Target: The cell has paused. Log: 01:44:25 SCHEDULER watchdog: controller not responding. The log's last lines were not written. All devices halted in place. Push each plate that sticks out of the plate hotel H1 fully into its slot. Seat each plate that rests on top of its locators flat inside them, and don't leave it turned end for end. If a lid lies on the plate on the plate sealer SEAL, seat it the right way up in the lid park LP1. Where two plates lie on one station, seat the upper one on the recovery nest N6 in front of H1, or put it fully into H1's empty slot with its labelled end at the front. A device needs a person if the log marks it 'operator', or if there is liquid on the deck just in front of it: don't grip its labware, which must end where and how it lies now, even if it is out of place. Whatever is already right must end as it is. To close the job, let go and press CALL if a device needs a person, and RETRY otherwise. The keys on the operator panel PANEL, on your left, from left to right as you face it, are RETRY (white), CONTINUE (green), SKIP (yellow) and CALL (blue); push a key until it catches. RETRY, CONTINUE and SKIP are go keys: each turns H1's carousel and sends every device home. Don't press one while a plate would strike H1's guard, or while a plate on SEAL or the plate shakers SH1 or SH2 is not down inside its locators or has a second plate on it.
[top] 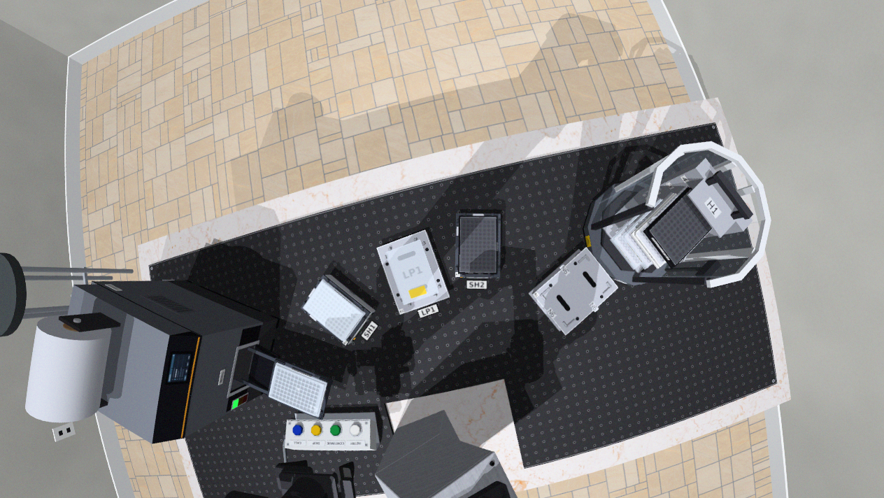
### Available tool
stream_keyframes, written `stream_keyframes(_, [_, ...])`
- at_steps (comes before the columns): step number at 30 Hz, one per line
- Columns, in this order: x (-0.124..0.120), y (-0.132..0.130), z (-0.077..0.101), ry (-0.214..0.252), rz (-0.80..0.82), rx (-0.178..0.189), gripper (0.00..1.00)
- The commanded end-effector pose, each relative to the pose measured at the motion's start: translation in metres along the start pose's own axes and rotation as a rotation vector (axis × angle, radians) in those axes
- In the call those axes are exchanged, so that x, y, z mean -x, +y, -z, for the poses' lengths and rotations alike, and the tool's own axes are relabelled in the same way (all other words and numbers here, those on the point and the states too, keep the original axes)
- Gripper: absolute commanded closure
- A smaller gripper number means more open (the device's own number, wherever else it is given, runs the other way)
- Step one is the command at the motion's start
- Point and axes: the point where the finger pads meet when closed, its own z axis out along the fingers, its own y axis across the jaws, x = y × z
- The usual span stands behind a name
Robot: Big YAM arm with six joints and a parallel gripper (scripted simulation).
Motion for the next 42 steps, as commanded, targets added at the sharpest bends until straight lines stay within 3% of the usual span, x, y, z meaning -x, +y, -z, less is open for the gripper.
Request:
stream_keyframes(1, [-0.002,-0.01,0.004,0.001,0.014,-0.021,0.0])
stream_keyframes(2, [-0.002,-0.01,0.004,0.001,0.014,-0.021,0.0])
stream_keyframes(5, [-0.001,0.003,-0.02,-0.005,0.02,0.005,0.06])
stream_keyframes(7, [-0.001,0.003,-0.02,-0.005,0.02,0.005,0.06])
stream_keyframes(15, [-0.004,-0.013,-0.057,-0.001,0.012,-0.021,0.22])
stream_keyframes(22, [-0.004,-0.011,-0.093,-0.001,0.013,-0.015,0.36])
stream_keyframes(24, [-0.004,-0.011,-0.093,-0.001,0.013,-0.015,0.36])
stream_keyframes(28, [-0.004,-0.01,-0.114,-0.002,0.013,-0.012,0.44])
stream_keyframes(31, [-0.005,-0.012,-0.112,-0.002,0.011,-0.018,0.5])
stream_keyframes(32, [-0.01,-0.018,-0.103,0.004,0.003,-0.042,0.52])
stream_keyframes(36, [-0.003,-0.008,-0.108,0.001,0.016,-0.012,0.6])
stream_keyframes(42, [-0.002,-0.004,-0.11,0.0,0.025,-0.008,0.68])
